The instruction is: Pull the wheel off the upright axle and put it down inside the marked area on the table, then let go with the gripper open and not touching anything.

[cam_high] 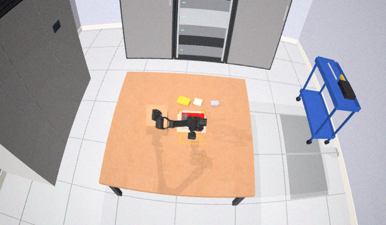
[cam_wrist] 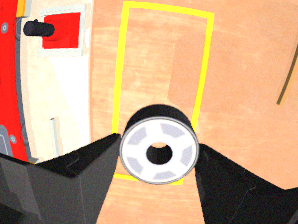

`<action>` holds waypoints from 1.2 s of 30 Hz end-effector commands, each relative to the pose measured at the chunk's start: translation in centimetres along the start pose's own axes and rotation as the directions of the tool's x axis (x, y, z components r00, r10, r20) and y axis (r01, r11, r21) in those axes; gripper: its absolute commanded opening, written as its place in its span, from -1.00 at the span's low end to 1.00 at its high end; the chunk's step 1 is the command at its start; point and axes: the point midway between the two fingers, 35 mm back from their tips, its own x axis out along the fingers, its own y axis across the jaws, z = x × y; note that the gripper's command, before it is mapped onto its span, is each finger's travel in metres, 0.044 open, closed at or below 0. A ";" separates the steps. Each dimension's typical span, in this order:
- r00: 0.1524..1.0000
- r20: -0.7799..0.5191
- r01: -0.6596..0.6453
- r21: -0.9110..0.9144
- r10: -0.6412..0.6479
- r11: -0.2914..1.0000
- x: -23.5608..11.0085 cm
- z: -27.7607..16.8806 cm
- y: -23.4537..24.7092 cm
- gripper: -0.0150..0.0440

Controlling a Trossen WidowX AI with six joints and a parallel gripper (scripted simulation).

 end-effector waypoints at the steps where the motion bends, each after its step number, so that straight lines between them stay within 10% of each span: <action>1: 1.000 -0.003 0.002 -0.009 -0.002 1.000 1.5 0.0 0.1 -0.49; 17: 1.000 -0.003 0.009 -0.010 -0.009 1.000 8.3 -0.3 -0.1 -0.49; 28: 1.000 -0.009 0.013 0.000 -0.013 1.000 7.6 -0.2 -0.3 0.49; 36: 1.000 -0.003 0.006 -0.010 -0.006 1.000 1.9 -0.2 -0.2 0.53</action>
